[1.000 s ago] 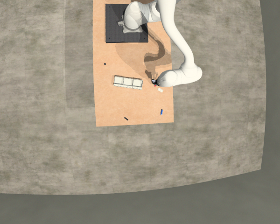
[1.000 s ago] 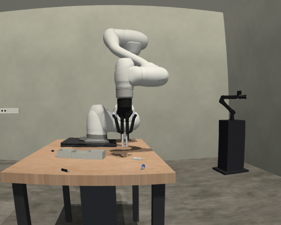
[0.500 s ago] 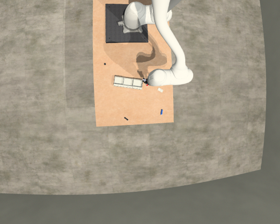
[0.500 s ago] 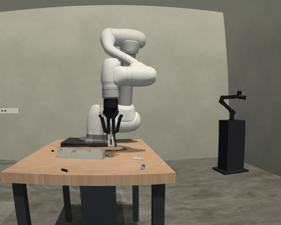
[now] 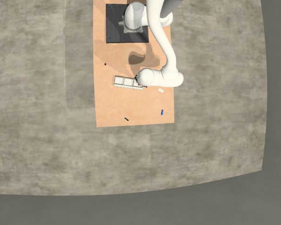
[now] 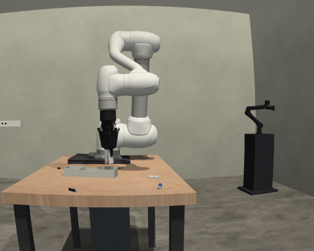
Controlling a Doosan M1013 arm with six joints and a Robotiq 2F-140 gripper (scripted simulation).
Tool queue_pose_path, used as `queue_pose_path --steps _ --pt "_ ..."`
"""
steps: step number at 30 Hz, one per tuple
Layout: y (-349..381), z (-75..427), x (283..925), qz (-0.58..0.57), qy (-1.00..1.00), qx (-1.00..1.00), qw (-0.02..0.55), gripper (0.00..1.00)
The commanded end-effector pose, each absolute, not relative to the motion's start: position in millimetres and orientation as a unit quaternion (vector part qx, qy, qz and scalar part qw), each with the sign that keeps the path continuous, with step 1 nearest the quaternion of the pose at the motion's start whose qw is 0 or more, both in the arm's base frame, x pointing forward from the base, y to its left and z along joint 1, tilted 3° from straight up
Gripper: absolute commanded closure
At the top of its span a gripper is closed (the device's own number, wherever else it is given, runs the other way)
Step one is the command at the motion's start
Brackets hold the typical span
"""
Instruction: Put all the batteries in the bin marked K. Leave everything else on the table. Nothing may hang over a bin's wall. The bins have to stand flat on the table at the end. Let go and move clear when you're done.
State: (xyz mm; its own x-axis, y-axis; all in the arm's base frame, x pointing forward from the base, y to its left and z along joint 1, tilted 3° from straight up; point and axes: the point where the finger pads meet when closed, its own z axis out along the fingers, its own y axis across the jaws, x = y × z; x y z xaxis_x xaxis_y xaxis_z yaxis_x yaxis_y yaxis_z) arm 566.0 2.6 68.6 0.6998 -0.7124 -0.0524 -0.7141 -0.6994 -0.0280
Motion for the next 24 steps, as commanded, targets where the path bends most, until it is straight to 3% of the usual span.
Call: queue_pose_path --steps 1,24 --pt "-5.0 68.9 565.7 0.019 0.458 -0.888 0.020 0.85" --pt "-5.4 68.9 565.5 0.026 0.717 -0.697 0.018 0.85"
